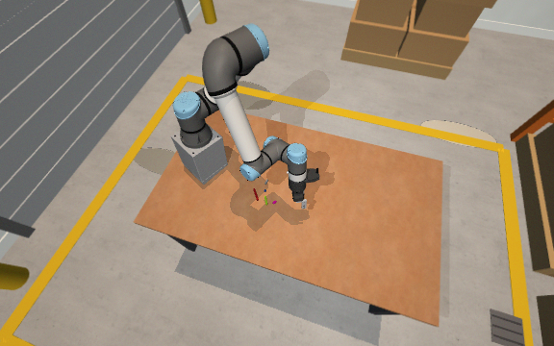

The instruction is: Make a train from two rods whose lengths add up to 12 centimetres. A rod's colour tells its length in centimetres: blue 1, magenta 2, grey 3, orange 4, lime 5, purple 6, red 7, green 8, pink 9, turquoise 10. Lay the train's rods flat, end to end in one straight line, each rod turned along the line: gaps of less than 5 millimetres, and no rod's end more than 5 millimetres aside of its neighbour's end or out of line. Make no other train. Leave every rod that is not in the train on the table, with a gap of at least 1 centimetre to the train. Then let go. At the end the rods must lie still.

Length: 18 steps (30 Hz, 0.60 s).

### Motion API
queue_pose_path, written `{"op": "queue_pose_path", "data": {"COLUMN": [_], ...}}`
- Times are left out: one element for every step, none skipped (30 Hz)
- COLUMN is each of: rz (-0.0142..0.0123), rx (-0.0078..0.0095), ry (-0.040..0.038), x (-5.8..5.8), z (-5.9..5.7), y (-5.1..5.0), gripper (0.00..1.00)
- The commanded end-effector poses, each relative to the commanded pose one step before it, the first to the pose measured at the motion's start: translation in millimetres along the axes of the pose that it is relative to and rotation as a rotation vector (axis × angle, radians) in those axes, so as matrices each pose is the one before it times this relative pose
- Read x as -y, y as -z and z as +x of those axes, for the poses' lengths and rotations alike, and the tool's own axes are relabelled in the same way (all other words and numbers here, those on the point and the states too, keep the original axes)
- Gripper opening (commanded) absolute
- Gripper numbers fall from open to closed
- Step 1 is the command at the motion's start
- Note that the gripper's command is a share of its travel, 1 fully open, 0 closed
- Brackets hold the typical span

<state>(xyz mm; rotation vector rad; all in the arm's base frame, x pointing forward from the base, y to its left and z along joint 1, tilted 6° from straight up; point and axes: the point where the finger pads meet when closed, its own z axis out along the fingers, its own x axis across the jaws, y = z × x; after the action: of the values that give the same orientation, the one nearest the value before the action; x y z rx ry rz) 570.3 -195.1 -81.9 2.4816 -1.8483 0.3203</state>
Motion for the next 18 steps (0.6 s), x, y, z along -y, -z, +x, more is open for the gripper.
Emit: {"op": "queue_pose_path", "data": {"rz": [-0.0208, -0.0025, -0.00186, -0.0012, -0.0005, 0.00023, 0.00099, 0.0, 0.0, 0.00195, 0.00272, 0.00338, 0.00389, 0.00425, 0.00447, 0.00454, 0.00447, 0.00428], "rx": [0.05356, 0.01164, 0.01186, 0.01211, 0.01233, 0.01249, 0.01262, 0.0, 0.0, 0.0136, 0.01295, 0.01219, 0.01135, 0.01044, 0.0095, 0.00853, 0.00757, 0.00662], "ry": [0.08202, 0.01693, 0.01703, 0.01723, 0.01743, 0.0176, 0.01779, 0.0, 0.0, 0.01923, 0.01845, 0.01757, 0.01659, 0.01553, 0.0144, 0.0132, 0.01196, 0.01069], "x": [-55.03, -10.74, -10.63, -10.56, -10.45, -10.29, -10.1, 0.0, 0.0, -10.56, -9.74, -8.89, -8.02, -7.17, -6.33, -5.53, -4.78, -4.08], "z": [-4.8, -2.67, -3.13, -3.62, -4.11, -4.6, -5.1, 0.0, 0.0, -5.99, -6.22, -6.32, -6.31, -6.2, -5.98, -5.67, -5.28, -4.82], "y": [-21.65, -4.16, -4.03, -3.91, -3.79, -3.65, -3.51, 0.0, 0.0, -3.58, -3.24, -2.9, -2.57, -2.26, -1.96, -1.69, -1.44, -1.22], "gripper": [1.0, 1.0, 1.0, 1.0, 1.0, 1.0, 1.0, 1.0, 1.0, 1.0, 1.0, 1.0, 1.0, 1.0, 1.0, 1.0, 1.0, 1.0]}}
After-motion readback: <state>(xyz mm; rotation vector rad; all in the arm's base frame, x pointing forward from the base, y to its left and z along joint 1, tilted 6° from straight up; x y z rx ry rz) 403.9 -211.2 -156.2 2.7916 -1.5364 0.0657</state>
